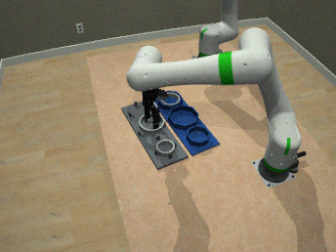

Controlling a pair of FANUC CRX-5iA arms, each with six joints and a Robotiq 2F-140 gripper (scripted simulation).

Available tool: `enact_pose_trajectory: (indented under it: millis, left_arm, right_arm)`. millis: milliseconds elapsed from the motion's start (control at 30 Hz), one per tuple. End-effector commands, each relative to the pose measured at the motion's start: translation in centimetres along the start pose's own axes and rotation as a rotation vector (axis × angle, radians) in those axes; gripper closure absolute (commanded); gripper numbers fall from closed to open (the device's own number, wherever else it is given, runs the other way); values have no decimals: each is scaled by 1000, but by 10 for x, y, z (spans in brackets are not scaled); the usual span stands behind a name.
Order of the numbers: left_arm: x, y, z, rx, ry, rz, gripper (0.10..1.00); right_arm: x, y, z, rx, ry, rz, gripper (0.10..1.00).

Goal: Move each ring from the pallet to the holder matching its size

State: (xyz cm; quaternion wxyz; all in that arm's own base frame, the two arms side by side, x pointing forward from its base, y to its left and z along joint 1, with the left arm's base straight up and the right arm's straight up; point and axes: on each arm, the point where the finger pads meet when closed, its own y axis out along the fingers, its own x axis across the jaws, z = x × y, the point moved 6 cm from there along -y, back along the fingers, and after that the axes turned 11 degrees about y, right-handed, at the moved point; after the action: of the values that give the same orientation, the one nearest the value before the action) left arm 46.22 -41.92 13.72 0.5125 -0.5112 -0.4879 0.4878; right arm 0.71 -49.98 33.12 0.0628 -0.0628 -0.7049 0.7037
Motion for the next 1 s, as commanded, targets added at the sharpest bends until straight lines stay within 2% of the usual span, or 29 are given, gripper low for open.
enact_pose_trajectory:
  millis: [0, 533, 967]
  left_arm:
    - [0, 3, 0, -1, 0, 1, 427]
    - [0, 5, 0, -1, 0, 1, 427]
    - [0, 28, 0, -1, 0, 1, 427]
  right_arm:
    - [0, -1, 0, 2, 0, 0, 98]
    - [0, -1, 0, 2, 0, 0, 98]
    - [0, -1, 0, 2, 0, 0, 98]
